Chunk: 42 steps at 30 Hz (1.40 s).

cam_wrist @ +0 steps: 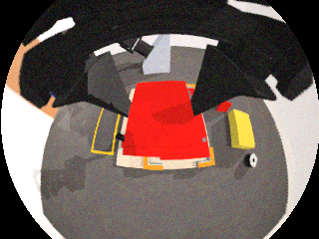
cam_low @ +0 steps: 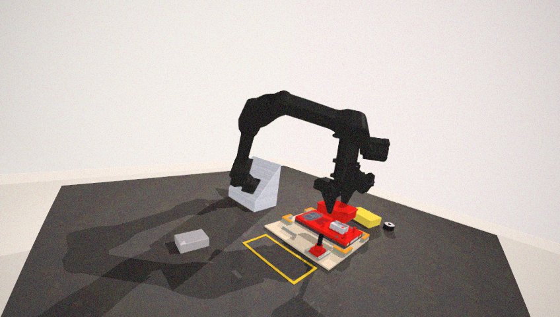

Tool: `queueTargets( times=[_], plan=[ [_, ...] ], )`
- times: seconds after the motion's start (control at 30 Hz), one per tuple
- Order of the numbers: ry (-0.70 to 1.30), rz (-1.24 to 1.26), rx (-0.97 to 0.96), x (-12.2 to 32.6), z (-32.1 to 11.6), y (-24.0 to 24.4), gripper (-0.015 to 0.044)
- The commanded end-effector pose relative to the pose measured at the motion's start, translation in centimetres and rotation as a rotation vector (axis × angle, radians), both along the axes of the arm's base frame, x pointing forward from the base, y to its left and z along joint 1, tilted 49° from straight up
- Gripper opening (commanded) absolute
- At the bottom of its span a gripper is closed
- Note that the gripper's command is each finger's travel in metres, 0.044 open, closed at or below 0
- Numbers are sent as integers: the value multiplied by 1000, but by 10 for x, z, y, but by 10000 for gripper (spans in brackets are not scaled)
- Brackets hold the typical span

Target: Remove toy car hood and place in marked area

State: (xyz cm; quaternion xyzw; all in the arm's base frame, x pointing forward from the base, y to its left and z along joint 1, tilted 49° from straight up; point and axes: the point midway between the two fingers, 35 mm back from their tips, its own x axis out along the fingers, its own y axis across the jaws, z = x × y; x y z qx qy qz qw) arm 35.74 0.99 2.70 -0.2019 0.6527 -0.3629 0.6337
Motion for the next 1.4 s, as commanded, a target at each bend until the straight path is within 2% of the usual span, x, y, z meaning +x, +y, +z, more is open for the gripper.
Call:
queueTargets(
  times=[0.0,1.37],
  plan=[
    [1,5,-3,-3,12,-8,0],
    [0,3,-15,-64,121,-95,0]
  ],
)
